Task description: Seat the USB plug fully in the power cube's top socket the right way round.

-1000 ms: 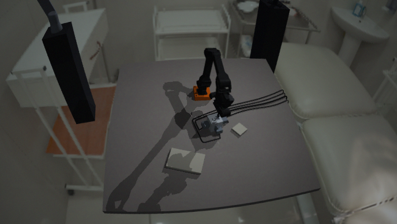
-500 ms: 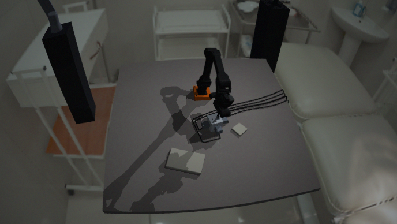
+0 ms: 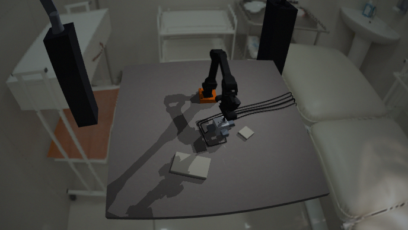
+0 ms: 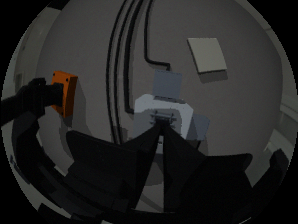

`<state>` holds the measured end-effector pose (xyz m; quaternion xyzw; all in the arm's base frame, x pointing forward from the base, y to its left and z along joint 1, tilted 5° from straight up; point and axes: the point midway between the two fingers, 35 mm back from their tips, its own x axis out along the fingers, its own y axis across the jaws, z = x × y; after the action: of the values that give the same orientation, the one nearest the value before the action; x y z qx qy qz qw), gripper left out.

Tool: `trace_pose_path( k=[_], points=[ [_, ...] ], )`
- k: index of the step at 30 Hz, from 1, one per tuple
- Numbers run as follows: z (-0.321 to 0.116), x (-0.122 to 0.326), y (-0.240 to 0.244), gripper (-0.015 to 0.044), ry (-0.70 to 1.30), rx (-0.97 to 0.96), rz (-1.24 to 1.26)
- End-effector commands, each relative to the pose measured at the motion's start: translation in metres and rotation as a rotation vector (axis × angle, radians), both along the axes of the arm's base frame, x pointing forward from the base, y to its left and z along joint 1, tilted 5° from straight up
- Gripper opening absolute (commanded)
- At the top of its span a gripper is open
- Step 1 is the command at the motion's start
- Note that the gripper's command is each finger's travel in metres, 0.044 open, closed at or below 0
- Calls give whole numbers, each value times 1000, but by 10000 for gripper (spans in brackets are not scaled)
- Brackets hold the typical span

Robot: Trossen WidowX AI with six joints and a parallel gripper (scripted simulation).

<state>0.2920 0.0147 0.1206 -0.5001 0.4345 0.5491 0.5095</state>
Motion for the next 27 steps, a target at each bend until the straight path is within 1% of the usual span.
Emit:
trace_pose_path(
  k=[1, 27],
  points=[
    [-1, 0, 1, 0, 1, 4, -3],
    [-4, 0, 1, 0, 1, 4, -3]
  ],
)
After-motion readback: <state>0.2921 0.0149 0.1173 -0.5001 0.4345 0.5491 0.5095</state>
